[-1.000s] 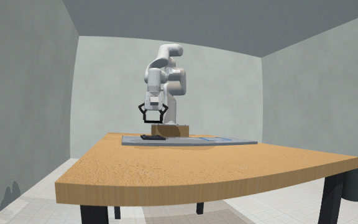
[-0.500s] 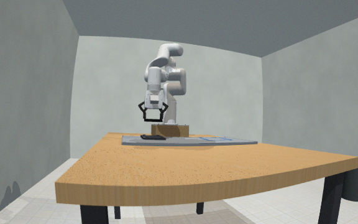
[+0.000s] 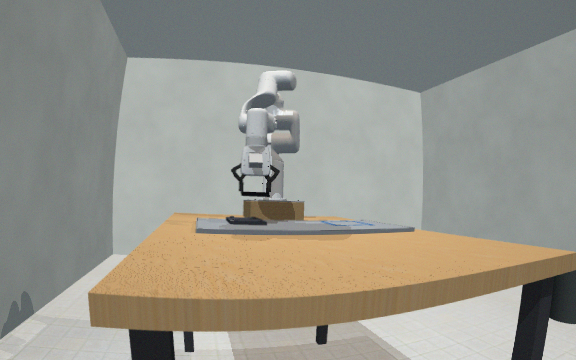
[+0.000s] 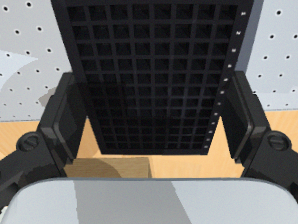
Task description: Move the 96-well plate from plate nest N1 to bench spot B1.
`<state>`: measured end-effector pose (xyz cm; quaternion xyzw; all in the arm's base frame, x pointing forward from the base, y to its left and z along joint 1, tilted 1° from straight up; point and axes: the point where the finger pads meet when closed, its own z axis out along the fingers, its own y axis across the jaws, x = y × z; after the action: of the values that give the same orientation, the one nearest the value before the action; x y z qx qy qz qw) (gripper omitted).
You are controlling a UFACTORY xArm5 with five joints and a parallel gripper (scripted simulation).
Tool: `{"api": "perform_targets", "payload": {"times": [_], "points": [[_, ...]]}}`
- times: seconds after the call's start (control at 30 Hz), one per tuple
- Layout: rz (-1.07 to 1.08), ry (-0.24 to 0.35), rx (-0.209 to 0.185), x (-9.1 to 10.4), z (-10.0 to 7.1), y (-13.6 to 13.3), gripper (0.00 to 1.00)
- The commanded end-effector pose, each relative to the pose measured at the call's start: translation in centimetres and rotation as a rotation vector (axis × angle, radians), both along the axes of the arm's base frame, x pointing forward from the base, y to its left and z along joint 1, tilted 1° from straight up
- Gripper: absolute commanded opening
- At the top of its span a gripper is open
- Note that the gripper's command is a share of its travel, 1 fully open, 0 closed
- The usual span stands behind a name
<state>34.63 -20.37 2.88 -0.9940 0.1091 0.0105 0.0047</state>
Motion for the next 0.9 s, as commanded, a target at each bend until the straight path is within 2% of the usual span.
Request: {"api": "perform_targets", "payload": {"times": [0.0, 0.8, 0.87], "points": [[-0.001, -0.003, -0.003, 0.4, 0.1, 1.6, 0.0], [-0.001, 0.0, -0.005, 1.6, -0.2, 8.8, 0.0], [-0.001, 0.0, -0.005, 1.6, -0.2, 8.8, 0.0]]}}
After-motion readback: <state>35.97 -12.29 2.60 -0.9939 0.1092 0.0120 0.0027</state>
